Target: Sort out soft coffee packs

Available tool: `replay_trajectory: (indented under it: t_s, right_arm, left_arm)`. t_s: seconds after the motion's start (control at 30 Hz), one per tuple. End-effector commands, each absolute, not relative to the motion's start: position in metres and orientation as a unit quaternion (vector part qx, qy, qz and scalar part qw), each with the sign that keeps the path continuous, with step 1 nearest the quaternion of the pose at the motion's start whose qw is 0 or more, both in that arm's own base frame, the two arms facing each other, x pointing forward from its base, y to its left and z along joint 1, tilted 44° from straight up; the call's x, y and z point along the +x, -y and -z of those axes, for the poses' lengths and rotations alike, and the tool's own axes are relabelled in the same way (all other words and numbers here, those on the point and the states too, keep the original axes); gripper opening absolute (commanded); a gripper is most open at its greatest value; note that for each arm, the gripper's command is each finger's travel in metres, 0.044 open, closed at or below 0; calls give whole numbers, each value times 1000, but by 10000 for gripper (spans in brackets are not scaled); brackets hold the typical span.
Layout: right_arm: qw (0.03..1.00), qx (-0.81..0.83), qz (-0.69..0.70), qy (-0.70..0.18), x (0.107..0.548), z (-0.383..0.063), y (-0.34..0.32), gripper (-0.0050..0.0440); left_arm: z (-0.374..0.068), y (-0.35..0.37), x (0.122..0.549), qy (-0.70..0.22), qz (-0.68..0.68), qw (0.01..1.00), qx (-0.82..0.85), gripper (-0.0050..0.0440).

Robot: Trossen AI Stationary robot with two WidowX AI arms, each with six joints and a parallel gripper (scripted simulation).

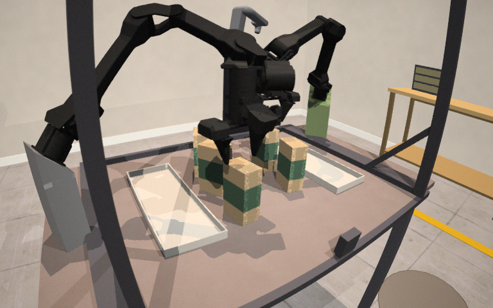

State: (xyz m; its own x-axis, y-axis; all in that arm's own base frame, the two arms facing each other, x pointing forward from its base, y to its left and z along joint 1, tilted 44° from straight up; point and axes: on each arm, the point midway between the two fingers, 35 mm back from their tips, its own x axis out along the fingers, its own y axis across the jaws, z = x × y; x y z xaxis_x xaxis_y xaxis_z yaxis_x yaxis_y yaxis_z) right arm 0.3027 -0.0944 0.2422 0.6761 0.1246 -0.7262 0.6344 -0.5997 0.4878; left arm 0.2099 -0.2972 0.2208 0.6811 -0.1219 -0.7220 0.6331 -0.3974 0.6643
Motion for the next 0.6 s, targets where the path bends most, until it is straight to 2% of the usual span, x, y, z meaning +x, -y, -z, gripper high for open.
replay_trajectory:
  t_s: [0.0,0.43,0.57]
  right_arm:
    - [393,833,322,-219,278,-234,74,377]
    - [391,833,323,-220,218,-185,23,377]
    - [391,833,323,-220,215,-183,20,377]
  left_arm:
    - [-210,282,193,-165,361,527,751,372]
    - [-151,236,139,-167,362,526,752,372]
    - [-138,225,127,-167,362,525,752,372]
